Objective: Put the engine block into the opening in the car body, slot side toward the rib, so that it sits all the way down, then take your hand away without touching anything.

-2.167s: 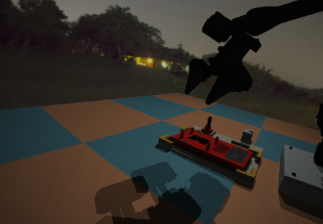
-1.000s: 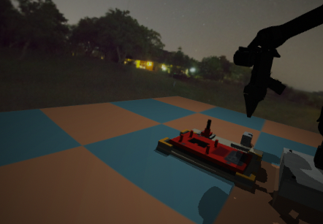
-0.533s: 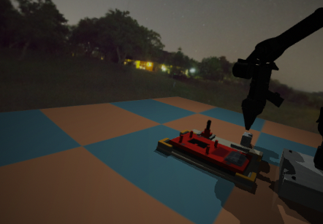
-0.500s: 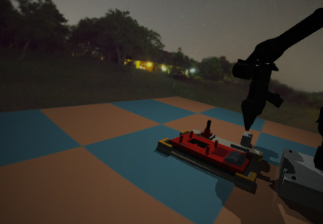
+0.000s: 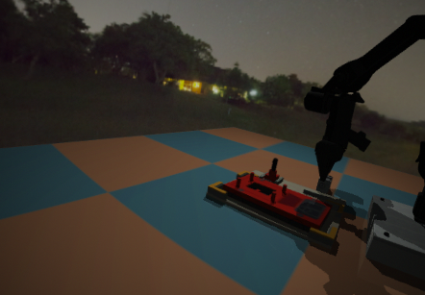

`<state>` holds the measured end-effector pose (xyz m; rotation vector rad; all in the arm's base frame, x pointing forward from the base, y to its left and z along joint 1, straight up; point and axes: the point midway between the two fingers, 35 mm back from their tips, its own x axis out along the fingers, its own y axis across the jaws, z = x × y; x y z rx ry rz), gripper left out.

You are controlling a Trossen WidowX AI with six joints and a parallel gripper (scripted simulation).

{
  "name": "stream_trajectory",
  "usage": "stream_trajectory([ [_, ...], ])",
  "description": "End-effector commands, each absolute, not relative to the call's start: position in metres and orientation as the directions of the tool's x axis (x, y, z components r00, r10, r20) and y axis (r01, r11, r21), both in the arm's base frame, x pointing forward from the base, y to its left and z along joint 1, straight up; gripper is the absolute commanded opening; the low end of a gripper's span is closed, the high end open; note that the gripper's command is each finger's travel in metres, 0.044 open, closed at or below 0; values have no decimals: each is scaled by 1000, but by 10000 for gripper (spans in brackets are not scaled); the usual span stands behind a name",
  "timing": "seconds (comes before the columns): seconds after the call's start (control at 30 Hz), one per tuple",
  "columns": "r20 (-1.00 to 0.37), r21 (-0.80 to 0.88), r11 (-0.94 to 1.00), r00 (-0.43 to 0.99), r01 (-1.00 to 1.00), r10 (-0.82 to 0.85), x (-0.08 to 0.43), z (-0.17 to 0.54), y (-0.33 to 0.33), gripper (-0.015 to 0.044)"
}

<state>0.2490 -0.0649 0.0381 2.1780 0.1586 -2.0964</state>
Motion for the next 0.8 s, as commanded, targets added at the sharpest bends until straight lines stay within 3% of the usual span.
stream_trajectory([
  [0.0,-999,12,-988,31,156,-7,248,30,-66,440],
  [0.4,-1000,12,-988,31,156,-7,247,13,-66,440],
  [0.67,-1000,12,-988,31,156,-7,247,13,-66,230],
  [0.77,-1000,12,-988,31,156,-7,247,13,-66,210],
])
